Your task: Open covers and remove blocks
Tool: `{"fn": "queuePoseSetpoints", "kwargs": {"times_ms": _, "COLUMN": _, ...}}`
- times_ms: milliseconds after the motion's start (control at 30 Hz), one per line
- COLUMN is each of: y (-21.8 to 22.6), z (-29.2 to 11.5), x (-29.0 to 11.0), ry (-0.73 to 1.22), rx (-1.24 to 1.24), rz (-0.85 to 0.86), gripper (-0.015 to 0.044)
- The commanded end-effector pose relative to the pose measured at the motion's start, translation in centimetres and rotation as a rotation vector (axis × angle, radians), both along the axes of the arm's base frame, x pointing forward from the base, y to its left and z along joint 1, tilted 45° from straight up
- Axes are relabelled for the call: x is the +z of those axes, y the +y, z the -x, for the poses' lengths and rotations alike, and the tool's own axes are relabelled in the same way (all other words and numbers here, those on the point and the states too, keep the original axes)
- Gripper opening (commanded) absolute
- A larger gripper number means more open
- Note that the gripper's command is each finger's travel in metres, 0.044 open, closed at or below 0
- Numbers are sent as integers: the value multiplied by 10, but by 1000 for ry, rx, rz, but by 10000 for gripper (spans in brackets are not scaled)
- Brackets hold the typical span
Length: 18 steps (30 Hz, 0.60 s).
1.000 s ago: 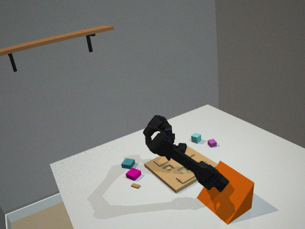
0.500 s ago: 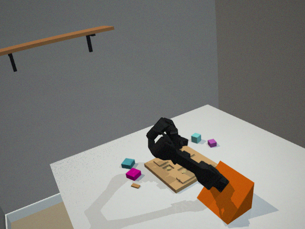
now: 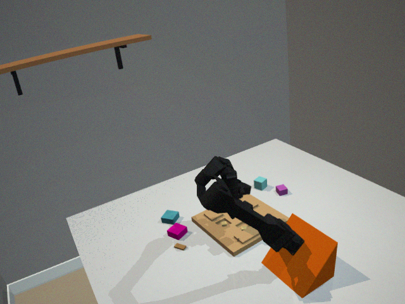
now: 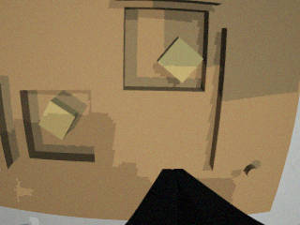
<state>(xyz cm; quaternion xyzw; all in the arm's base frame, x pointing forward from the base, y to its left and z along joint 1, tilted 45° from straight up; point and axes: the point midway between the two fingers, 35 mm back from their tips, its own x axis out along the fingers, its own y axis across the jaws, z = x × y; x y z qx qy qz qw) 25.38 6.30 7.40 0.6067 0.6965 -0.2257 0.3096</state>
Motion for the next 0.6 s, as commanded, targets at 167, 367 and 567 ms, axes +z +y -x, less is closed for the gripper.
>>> {"fn": "queuePoseSetpoints", "kwargs": {"times_ms": 167, "y": 0, "z": 1, "x": -1, "ry": 6, "rx": -4, "rz": 5, "gripper": 0}}
{"fn": "queuePoseSetpoints", "kwargs": {"times_ms": 367, "y": 0, "z": 1, "x": -1, "ry": 6, "rx": -4, "rz": 5, "gripper": 0}}
{"fn": "queuePoseSetpoints", "kwargs": {"times_ms": 567, "y": 4, "z": 1, "x": -5, "ry": 6, "rx": -4, "rz": 5, "gripper": 0}}
